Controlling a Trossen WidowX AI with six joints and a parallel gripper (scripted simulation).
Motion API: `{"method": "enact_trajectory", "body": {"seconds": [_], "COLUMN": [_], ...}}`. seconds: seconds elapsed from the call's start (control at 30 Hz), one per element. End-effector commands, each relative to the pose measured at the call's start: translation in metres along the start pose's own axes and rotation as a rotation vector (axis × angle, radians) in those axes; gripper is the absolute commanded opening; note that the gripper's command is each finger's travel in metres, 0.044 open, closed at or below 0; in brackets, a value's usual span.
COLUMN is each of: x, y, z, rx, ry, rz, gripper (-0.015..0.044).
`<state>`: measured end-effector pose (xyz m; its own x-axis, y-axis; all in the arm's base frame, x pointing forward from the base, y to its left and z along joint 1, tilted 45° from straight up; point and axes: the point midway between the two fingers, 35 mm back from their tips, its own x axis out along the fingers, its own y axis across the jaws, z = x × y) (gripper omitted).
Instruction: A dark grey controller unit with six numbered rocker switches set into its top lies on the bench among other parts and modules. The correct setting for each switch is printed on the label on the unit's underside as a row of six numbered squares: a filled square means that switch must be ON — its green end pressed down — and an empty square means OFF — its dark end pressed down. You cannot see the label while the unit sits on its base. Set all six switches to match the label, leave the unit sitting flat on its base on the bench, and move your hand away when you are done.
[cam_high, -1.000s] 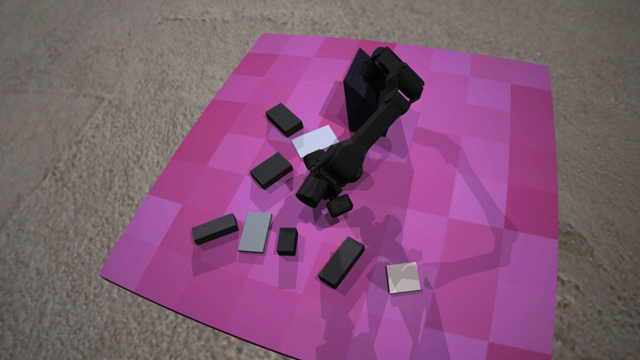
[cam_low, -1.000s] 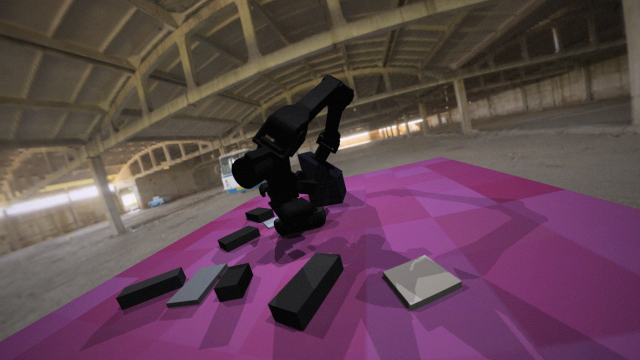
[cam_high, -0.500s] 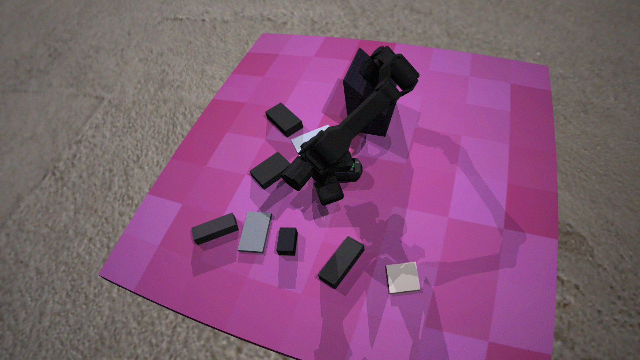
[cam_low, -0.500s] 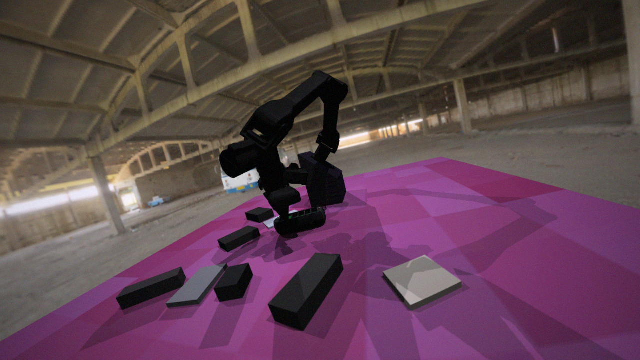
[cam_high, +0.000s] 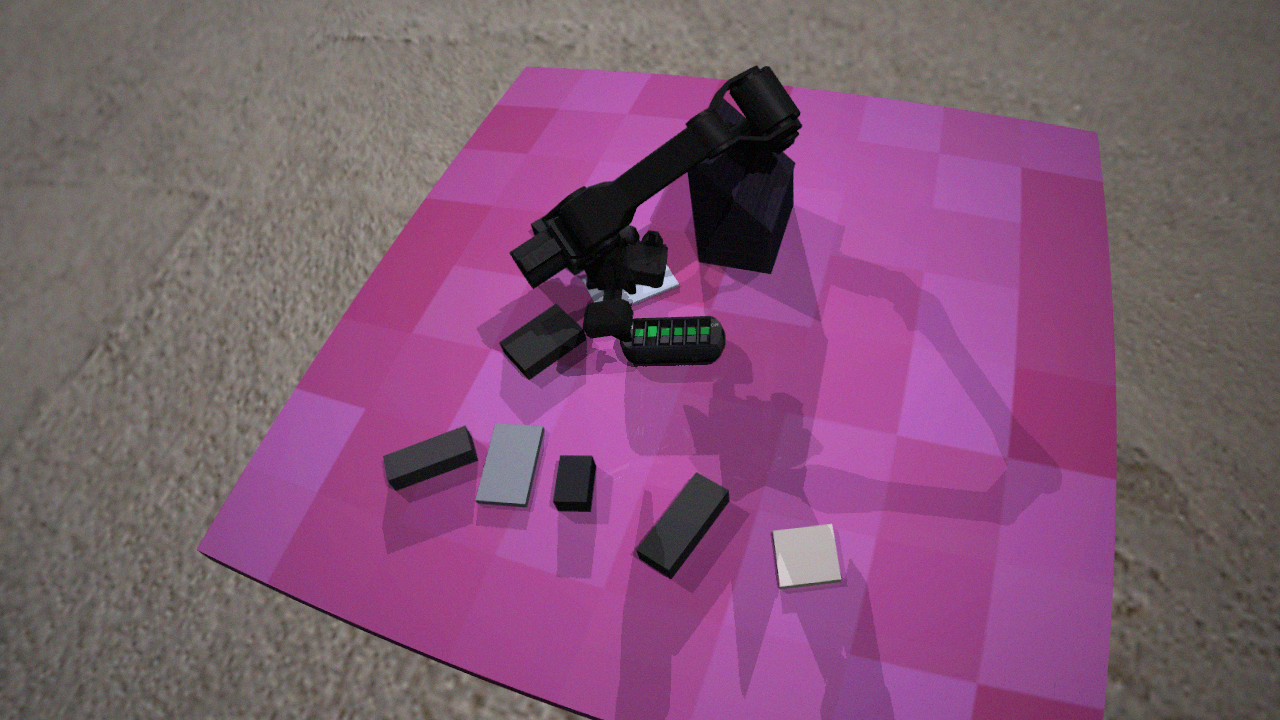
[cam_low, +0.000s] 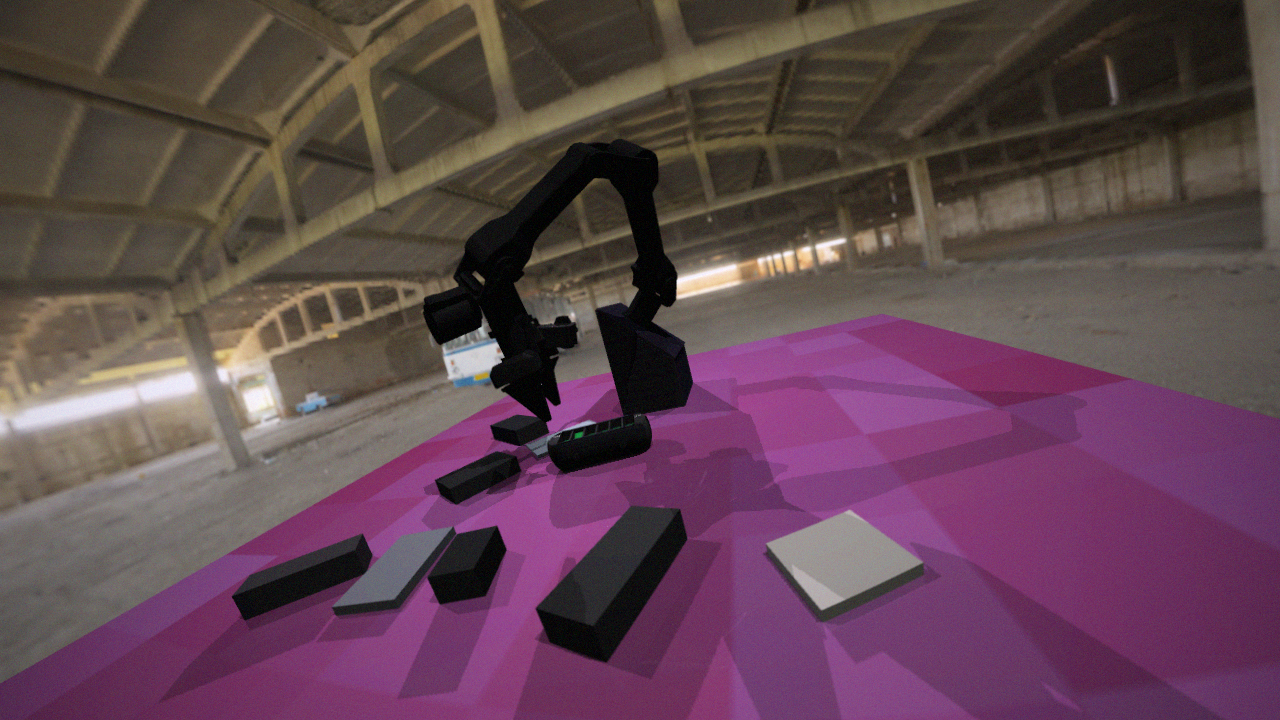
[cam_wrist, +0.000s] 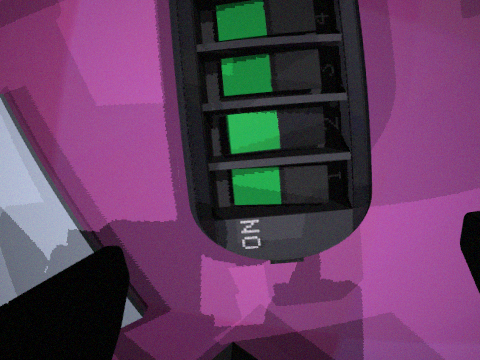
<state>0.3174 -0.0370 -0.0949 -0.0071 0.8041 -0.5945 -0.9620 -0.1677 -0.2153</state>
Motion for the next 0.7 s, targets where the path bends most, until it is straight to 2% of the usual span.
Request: {"method": "enact_trajectory", "body": {"seconds": [0.0,0.67], "x": [0.006,0.038], "y": [0.0,0.0], "z": [0.0,-0.006], "rx": [0.007,0.007], "ry": [-0.004,-0.005], "rz": [-0.001,-0.001], "gripper": [0.044,0.044]}}
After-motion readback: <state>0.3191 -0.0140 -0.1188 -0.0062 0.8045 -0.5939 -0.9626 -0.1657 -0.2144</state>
